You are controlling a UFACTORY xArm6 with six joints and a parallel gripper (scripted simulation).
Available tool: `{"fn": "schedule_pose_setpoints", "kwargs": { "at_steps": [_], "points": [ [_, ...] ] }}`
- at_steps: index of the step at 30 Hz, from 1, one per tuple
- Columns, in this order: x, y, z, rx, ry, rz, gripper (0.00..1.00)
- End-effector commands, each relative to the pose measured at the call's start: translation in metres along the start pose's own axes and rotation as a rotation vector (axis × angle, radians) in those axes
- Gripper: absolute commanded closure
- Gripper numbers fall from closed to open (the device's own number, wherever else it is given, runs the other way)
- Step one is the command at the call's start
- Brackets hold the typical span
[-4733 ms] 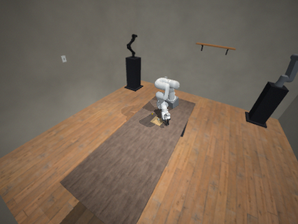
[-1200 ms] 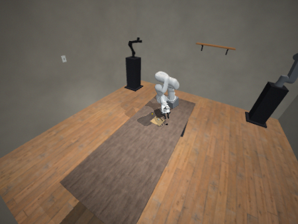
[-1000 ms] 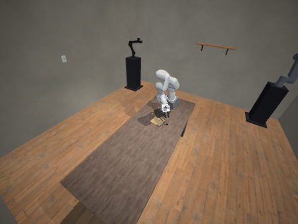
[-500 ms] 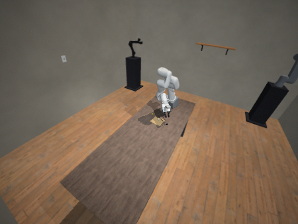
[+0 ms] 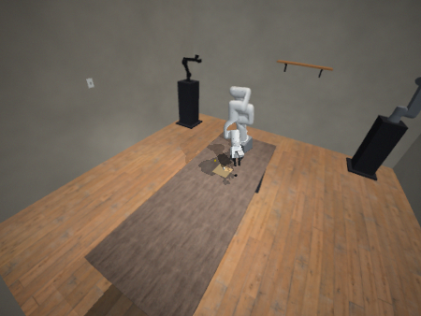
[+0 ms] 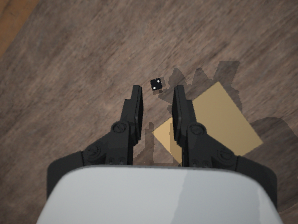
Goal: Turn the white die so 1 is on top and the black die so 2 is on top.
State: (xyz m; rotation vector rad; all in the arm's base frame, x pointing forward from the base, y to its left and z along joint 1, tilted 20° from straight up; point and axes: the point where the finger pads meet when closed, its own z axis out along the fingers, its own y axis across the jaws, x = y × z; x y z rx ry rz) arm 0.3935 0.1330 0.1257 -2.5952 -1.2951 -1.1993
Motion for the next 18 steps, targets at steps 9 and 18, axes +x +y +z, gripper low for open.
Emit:
{"fn": "schedule_pose_setpoints", "kwargs": {
  "at_steps": [9,18],
  "points": [
    [0.02,-0.001,0.004,0.017,-0.324,-0.006,0.69],
    [0.03,0.001,0.004,0.015,-0.476,-0.006,0.69]
  ]
}}
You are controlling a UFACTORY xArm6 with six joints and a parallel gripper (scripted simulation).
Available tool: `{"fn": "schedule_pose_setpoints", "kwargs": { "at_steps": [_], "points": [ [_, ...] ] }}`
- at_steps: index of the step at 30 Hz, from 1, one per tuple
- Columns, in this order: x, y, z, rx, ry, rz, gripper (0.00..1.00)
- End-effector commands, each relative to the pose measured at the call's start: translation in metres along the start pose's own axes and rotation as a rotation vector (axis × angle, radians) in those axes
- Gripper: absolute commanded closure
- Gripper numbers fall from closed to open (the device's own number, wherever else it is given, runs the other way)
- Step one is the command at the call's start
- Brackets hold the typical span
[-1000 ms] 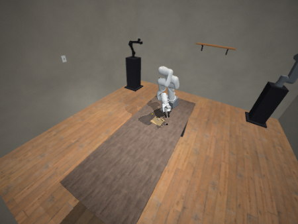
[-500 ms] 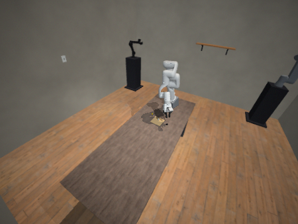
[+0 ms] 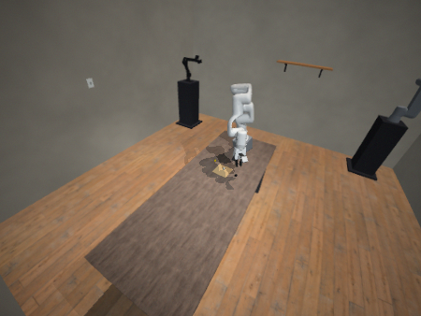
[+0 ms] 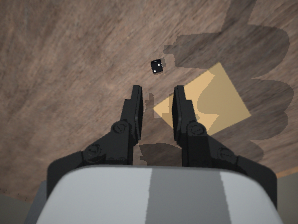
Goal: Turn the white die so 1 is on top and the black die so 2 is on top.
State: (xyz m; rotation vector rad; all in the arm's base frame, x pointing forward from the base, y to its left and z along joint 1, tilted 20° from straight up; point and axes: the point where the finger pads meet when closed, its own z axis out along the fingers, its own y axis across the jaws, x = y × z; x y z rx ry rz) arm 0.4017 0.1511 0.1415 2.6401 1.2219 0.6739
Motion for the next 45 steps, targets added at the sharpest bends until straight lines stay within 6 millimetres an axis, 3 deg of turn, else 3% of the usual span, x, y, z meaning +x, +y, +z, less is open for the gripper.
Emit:
{"fn": "schedule_pose_setpoints", "kwargs": {
  "at_steps": [1,8,9,23,32,45],
  "points": [
    [0.0069,0.0019,0.0019,0.02,-0.127,-0.003,0.69],
    [0.0099,0.0015,0.0001,0.018,-0.174,-0.003,0.69],
    [0.0099,0.0015,0.0001,0.018,-0.174,-0.003,0.0],
    [0.0099,0.0015,0.0003,0.019,-0.174,-0.01,0.0],
    [0.009,0.0018,0.0021,0.027,-0.173,-0.116,0.0],
    [0.0055,0.0025,0.009,0.061,-0.167,-0.529,0.0]
  ]
}}
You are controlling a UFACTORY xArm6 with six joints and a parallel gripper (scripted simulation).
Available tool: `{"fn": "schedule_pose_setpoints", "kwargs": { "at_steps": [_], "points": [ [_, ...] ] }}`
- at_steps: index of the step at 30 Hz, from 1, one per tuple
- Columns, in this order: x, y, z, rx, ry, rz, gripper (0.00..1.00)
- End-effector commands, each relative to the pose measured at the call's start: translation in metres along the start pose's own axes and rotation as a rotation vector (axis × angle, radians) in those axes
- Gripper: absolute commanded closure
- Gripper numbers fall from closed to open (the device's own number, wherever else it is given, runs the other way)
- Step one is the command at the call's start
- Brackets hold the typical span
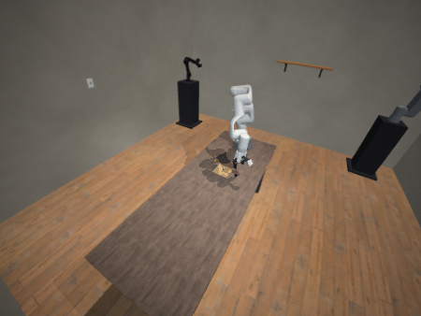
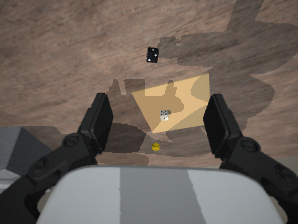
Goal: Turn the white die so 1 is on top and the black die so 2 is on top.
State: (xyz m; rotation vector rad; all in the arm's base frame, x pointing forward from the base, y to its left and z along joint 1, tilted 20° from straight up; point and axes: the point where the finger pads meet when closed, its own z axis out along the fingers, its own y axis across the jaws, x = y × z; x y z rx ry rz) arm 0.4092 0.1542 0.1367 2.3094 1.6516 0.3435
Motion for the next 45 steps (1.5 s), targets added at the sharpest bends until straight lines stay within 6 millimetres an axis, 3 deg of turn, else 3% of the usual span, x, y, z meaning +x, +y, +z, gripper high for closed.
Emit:
{"fn": "schedule_pose_setpoints", "kwargs": {
  "at_steps": [1,4,6,45],
  "points": [
    [0.0,0.001,0.002,0.01,0.011,-0.173,0.0],
    [0.0,0.001,0.002,0.009,0.011,-0.192,0.0],
    [-0.001,0.001,0.004,0.008,0.011,-0.315,0.0],
    [-0.007,-0.002,0.024,0.001,0.013,-1.439,0.0]
  ]
}}
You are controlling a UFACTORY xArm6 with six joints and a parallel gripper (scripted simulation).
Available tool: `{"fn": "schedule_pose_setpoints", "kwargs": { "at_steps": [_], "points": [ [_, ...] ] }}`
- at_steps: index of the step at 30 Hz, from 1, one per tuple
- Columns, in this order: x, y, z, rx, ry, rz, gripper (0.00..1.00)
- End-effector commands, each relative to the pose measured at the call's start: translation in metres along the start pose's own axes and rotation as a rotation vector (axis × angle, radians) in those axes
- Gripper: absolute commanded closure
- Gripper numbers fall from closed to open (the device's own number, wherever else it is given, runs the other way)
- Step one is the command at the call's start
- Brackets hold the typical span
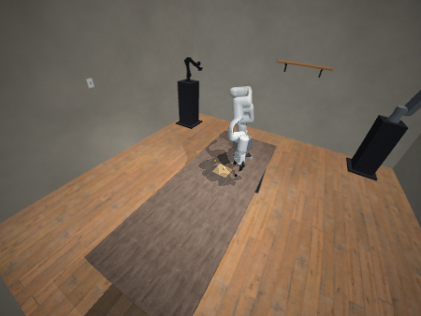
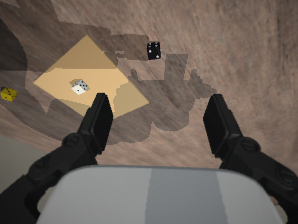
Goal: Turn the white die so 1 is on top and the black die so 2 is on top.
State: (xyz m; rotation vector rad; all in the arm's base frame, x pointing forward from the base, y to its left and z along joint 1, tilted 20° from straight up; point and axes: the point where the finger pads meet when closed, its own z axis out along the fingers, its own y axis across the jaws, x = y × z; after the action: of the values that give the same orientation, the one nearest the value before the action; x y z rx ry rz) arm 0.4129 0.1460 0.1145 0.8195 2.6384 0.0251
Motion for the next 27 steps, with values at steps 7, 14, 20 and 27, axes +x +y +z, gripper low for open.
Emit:
{"fn": "schedule_pose_setpoints", "kwargs": {
  "at_steps": [7,14,20,27],
  "points": [
    [0.0,-0.001,0.005,-0.009,0.02,-0.348,0.0],
    [0.0,-0.002,0.008,-0.011,0.019,-0.543,0.0],
    [0.001,-0.003,0.011,-0.013,0.019,-0.704,0.0],
    [0.001,-0.004,0.014,-0.016,0.019,-0.871,0.0]
  ]
}}
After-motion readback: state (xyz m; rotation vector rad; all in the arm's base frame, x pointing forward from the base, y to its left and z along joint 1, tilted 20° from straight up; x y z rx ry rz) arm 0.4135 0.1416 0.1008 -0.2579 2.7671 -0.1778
